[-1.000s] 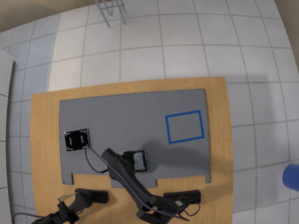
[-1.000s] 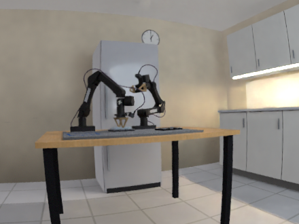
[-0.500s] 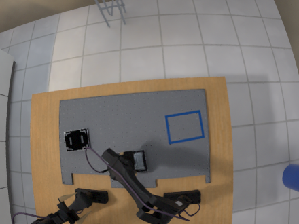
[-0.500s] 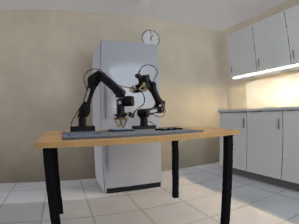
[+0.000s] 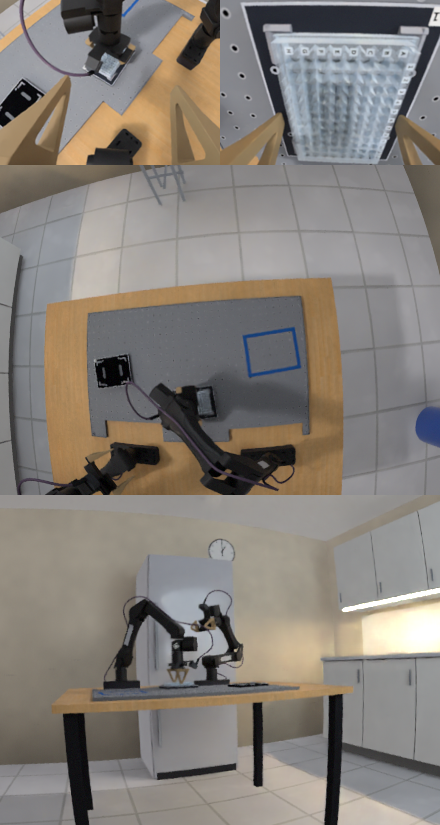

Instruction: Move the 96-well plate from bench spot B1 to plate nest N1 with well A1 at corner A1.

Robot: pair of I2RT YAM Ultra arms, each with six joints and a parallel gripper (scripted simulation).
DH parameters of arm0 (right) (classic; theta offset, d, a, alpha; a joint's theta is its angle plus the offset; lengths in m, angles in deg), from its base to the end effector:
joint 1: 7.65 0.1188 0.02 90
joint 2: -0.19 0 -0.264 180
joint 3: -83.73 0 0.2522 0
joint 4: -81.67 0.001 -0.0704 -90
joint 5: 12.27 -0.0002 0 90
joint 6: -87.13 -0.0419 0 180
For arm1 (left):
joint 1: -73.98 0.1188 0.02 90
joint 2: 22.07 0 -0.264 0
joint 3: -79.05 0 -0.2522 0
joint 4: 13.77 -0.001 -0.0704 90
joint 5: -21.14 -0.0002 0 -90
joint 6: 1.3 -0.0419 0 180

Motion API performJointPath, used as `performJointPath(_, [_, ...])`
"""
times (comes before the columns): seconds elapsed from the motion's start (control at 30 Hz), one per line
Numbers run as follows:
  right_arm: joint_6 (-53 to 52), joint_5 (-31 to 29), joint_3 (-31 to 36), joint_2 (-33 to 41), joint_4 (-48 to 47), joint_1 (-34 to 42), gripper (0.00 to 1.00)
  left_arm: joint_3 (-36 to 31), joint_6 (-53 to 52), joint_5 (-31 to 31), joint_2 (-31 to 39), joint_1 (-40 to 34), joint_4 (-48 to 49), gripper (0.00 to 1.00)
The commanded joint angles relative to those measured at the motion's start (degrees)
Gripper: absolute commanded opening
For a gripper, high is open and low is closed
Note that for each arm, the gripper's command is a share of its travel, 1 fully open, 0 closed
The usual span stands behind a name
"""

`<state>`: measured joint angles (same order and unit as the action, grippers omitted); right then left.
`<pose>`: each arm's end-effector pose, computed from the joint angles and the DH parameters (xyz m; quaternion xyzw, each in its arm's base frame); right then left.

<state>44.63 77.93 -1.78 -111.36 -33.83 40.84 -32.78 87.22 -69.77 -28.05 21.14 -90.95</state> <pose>0.2260 0.2571 0.1413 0.7431 -0.6692 -0.0017 0.0047 -0.0097 0.0133 0.3401 0.3664 0.7036 -0.2695 0.5459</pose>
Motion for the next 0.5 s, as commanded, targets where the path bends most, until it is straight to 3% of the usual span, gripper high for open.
performJointPath(0.0, [-0.7, 0.12, -1.14, 2.05, 0.84, 0.72, 1.0, 1.76, 0.1, 0.12, 0.16, -0.03, 0.66, 1.0])
performJointPath(0.47, [-0.18, 0.34, -3.5, 4.1, 4.42, 0.42, 1.0, 1.76, 0.1, 0.12, 0.16, -0.03, 0.66, 1.0])
